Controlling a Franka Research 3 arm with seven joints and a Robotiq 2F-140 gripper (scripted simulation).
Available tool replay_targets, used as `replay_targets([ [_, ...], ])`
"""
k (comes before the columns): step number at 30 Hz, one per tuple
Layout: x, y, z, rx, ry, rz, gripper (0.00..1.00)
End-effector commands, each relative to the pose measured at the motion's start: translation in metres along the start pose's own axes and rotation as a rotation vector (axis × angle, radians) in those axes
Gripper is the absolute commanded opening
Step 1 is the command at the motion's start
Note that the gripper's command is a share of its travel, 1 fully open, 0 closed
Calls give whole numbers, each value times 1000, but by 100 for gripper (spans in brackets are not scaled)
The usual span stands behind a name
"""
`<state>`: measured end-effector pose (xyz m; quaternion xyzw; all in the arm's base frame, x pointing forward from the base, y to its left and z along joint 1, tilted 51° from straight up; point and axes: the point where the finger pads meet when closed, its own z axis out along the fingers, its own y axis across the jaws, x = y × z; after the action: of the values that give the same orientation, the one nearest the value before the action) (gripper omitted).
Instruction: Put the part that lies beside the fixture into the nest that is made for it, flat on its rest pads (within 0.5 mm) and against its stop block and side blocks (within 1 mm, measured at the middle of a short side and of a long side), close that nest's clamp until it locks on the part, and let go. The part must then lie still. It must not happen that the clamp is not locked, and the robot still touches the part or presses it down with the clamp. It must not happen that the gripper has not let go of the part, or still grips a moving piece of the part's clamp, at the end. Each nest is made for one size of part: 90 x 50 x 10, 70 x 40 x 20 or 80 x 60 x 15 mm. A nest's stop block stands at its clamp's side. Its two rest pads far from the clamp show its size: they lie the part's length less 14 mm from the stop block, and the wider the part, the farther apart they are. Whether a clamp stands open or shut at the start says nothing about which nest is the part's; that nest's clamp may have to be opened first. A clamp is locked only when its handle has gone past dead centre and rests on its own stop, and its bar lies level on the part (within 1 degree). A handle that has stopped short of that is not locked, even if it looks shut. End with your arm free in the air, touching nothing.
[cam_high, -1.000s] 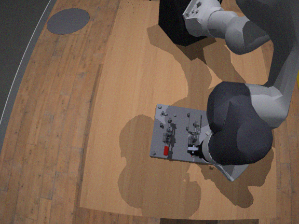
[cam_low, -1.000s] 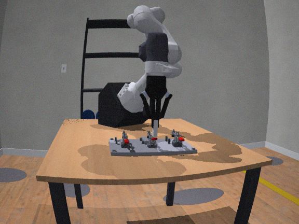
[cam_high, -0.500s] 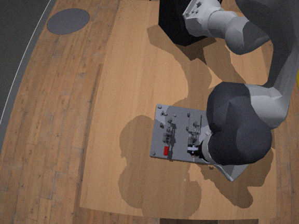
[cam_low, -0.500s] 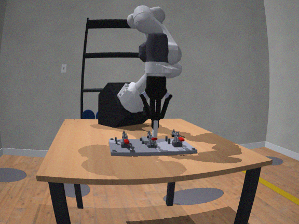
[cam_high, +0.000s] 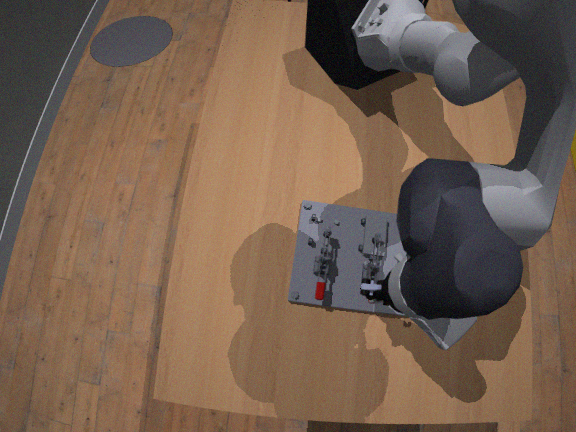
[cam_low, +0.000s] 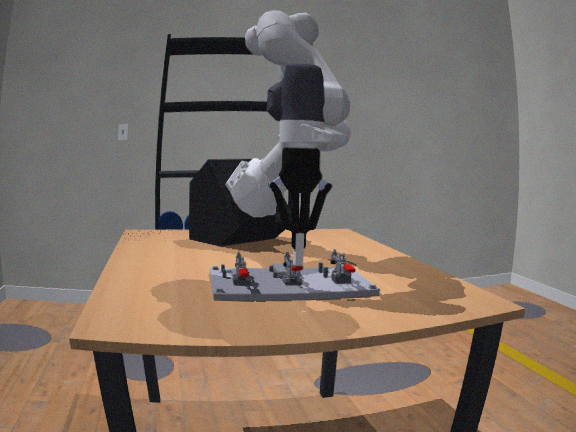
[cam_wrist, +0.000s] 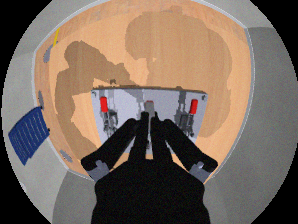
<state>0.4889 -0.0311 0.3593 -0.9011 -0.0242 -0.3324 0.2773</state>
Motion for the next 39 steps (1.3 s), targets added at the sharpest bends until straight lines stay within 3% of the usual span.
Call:
replay_targets([
  [1, -1, -1, 2, 1, -1, -1, 0],
  [39, -1, -1, 6, 1, -1, -1, 0],
])
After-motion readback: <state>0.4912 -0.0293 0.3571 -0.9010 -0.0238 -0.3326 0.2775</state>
